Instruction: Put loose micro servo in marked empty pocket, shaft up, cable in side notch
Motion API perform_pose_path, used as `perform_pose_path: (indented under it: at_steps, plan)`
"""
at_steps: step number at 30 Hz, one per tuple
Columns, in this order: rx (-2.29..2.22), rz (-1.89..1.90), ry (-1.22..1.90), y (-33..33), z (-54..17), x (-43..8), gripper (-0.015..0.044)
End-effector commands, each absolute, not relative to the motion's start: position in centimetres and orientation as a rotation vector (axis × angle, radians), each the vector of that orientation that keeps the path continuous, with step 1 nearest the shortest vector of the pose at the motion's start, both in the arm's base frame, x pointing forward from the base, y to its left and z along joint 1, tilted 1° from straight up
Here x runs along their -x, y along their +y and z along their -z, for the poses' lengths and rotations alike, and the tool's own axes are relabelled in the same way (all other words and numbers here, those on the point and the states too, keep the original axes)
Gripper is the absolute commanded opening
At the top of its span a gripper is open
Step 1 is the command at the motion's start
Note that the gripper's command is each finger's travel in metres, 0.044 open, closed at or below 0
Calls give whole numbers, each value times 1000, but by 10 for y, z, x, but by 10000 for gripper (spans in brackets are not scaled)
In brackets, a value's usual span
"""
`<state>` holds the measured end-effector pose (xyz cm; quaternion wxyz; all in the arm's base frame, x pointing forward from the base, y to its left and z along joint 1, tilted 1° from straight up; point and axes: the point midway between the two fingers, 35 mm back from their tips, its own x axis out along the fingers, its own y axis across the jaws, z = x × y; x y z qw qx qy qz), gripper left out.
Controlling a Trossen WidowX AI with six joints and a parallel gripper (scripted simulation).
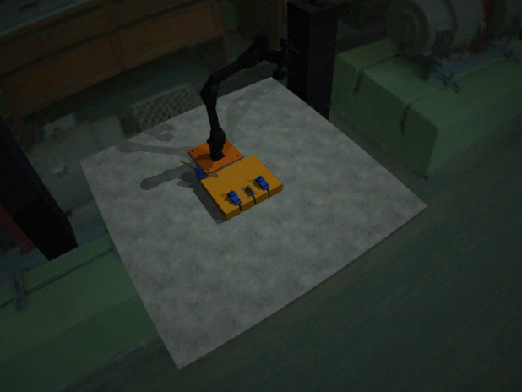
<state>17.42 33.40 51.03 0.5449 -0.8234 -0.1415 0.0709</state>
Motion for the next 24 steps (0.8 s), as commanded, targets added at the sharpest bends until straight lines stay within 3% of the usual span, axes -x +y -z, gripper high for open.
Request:
perform_pose_path:
  at_steps: [1, 24]
  plan:
    - [1911, -172, -303, 327, -505, -187, 440]
    - [1686, -145, -96, 277, -473, -254, 440]
